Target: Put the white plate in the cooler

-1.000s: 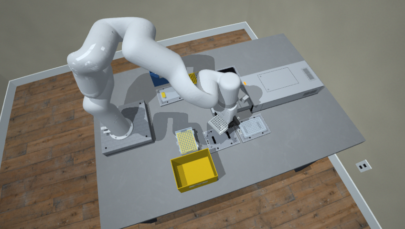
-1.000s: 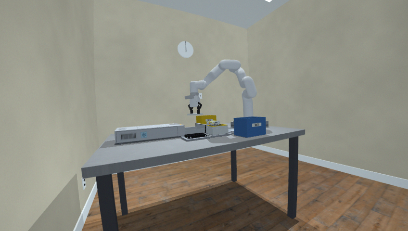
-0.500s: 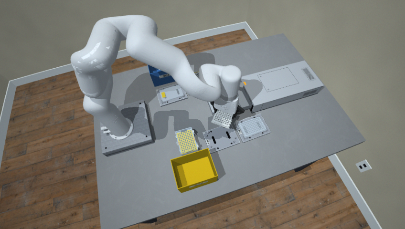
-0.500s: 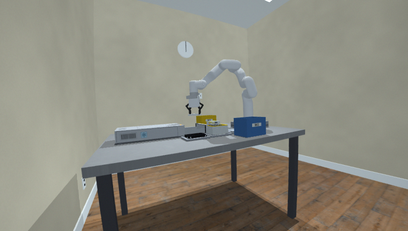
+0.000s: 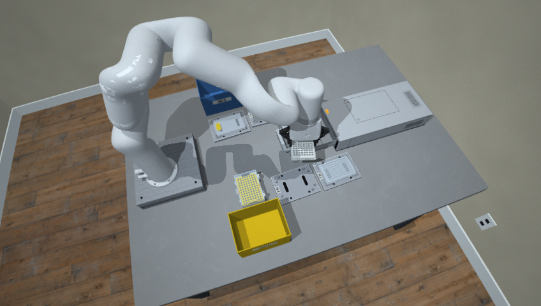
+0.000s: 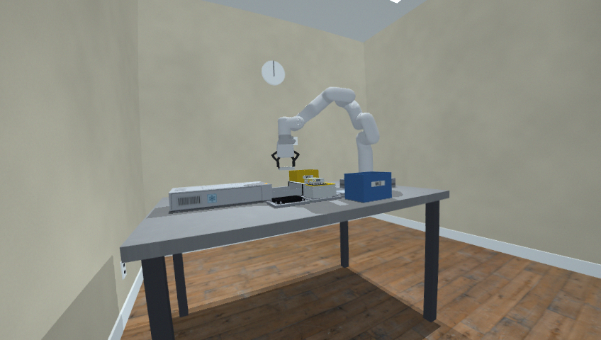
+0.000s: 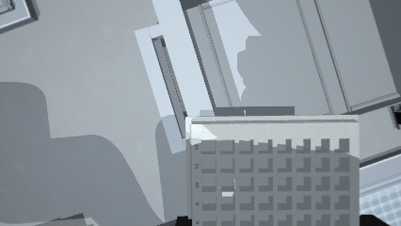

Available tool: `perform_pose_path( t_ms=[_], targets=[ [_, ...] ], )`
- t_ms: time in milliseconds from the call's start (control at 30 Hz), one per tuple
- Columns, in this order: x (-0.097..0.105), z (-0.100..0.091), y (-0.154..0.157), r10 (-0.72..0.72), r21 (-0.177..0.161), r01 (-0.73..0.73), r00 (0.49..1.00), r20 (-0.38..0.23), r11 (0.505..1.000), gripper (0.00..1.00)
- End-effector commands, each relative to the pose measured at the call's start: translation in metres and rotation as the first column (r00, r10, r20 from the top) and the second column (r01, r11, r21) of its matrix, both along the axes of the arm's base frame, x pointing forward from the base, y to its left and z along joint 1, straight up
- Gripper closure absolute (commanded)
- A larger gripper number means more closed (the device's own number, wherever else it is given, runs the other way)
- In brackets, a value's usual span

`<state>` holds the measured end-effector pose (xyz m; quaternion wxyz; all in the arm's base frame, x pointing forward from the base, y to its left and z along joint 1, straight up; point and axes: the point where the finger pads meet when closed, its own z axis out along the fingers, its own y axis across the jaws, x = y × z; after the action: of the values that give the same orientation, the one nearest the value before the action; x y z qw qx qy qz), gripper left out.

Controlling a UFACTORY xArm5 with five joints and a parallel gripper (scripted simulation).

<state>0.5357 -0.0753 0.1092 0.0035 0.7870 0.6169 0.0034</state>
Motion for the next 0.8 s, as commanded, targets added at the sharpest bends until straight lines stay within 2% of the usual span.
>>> perform_pose_path(
  t_ms=[0,67,167,767],
  targets=[
    [0.008,0.001,0.013,0.186,-0.005,-0.186,0.983,-0.001,0.983,1.0],
    [0.008,0.001,0.013,0.186,-0.005,-0.186,0.983,-0.001,0.983,1.0],
    [0.011,0.001,0.02,0.282,-0.006,-0.282,0.96,-0.001,0.96,1.0],
    [0.031,0.001,0.058,0.282,-0.006,-0.282,0.96,-0.001,0.96,1.0]
  ],
)
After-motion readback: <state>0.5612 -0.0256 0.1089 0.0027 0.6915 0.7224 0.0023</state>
